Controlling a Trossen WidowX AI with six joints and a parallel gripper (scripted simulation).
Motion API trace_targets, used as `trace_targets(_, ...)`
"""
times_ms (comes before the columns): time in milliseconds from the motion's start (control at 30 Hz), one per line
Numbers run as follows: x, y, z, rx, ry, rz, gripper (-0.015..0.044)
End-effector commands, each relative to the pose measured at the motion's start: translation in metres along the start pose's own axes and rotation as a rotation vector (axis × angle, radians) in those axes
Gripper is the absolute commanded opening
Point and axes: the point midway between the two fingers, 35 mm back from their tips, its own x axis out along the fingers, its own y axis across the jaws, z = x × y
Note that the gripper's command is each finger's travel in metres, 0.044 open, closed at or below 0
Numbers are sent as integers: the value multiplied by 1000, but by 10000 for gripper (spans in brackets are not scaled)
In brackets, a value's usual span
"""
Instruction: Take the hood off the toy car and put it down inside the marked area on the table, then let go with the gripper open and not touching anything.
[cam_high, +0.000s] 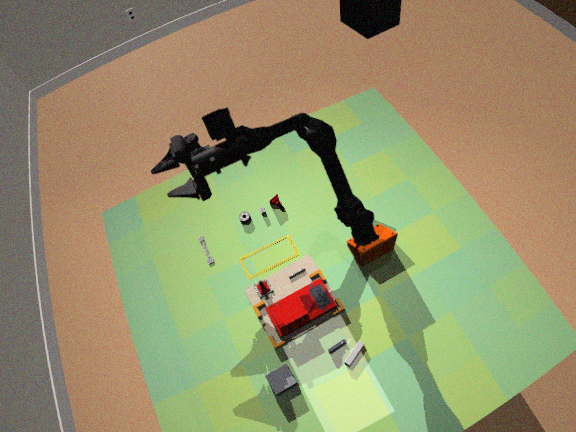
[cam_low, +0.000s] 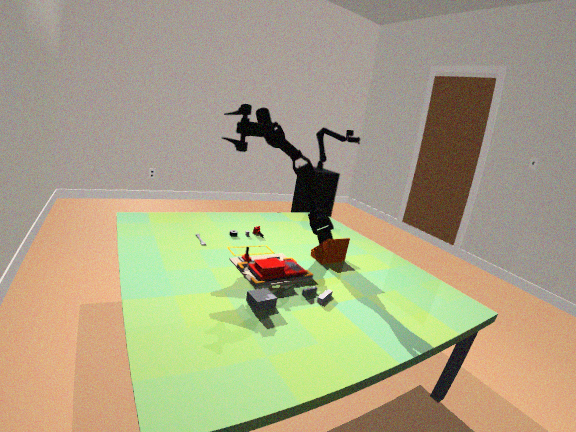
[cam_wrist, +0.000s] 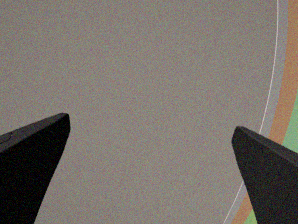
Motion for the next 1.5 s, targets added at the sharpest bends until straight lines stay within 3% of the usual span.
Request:
trace_targets(0,14,-36,-45,-120,101,-118,440)
trace_targets(367,21,-130,-141,-411,361,-392,440)
trace_targets(767,-14,-246,-217,-760,680,-708,440)
trace_targets(1300,-107,-378,-246,-1287,1187,-1173,440)
trace_targets(1467,-112,-383,-244,-1312,1212,-1197,440)
